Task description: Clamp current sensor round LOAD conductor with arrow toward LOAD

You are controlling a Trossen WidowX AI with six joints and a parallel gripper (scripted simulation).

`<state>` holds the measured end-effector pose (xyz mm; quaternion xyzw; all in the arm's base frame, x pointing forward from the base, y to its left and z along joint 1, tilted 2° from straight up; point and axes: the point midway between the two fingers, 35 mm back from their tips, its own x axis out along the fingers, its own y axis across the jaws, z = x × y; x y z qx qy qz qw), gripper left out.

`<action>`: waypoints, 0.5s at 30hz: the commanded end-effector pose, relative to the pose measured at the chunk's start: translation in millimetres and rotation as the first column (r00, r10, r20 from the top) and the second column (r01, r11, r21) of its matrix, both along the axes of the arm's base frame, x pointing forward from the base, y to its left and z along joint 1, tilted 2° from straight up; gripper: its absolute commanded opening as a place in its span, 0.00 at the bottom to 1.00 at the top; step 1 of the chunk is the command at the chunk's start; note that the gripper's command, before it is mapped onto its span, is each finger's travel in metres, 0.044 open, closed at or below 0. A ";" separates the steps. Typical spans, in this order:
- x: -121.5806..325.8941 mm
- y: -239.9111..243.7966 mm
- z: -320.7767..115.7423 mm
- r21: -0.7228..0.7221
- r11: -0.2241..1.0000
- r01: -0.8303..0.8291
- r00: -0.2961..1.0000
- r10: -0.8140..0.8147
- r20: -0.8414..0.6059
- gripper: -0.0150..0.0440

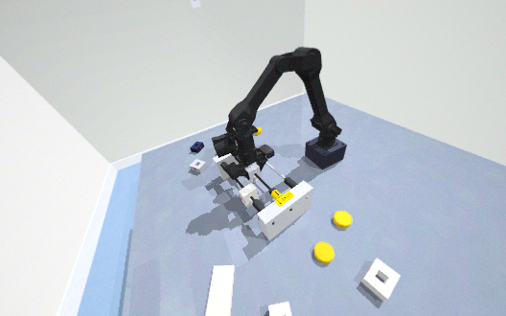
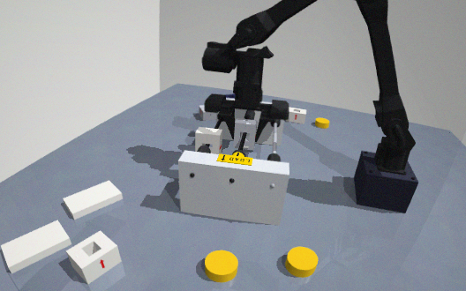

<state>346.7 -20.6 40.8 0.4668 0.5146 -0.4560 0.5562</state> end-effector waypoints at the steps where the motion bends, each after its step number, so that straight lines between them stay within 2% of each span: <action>1: 0.5 -0.4 -1.4 0.001 1.000 -0.004 1.000 0.004 -0.003 0.25; 5: 0.7 -0.3 -5.7 0.001 1.000 -0.003 1.000 0.003 -0.002 0.25; 15: 1.1 -0.3 -0.7 0.000 1.000 0.000 1.000 0.000 0.003 0.69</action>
